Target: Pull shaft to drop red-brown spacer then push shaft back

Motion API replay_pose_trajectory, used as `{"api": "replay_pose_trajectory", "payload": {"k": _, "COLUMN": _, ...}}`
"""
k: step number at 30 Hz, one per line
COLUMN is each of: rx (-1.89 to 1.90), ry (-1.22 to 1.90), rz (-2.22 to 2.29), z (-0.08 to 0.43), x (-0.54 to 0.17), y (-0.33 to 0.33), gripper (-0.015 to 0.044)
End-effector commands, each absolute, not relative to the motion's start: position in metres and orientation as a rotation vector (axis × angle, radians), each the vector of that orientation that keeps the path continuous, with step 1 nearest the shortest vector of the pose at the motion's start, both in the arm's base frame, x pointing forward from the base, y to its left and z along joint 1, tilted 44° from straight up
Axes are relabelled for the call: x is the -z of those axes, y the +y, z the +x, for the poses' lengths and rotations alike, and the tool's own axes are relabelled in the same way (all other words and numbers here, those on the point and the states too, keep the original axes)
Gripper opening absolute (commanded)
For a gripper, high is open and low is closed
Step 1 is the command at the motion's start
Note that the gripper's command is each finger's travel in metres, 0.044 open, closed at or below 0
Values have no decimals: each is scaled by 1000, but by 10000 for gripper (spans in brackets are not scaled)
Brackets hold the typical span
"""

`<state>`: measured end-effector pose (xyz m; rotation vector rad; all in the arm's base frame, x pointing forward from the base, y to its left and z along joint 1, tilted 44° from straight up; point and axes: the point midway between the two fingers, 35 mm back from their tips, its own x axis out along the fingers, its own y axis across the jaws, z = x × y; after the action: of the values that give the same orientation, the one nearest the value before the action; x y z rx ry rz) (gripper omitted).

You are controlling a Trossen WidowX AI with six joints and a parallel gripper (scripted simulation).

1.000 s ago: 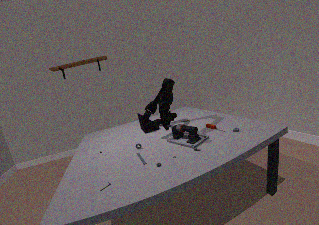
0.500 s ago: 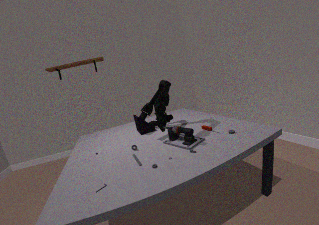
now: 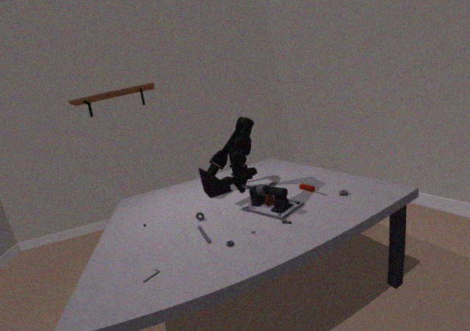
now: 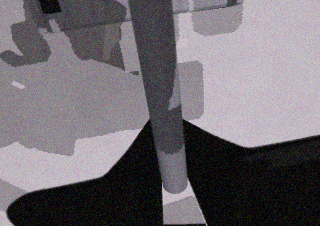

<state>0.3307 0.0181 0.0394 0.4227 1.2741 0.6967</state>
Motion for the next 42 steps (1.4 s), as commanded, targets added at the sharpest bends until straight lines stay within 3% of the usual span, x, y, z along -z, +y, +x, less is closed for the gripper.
{"api": "replay_pose_trajectory", "payload": {"k": 1, "rx": -699, "ry": 1277, "rz": 418, "z": 328, "x": -38, "y": 18, "gripper": 0}}
{"api": "replay_pose_trajectory", "payload": {"k": 42, "rx": -699, "ry": 1277, "rz": 418, "z": 335, "x": -41, "y": 18, "gripper": 0}}
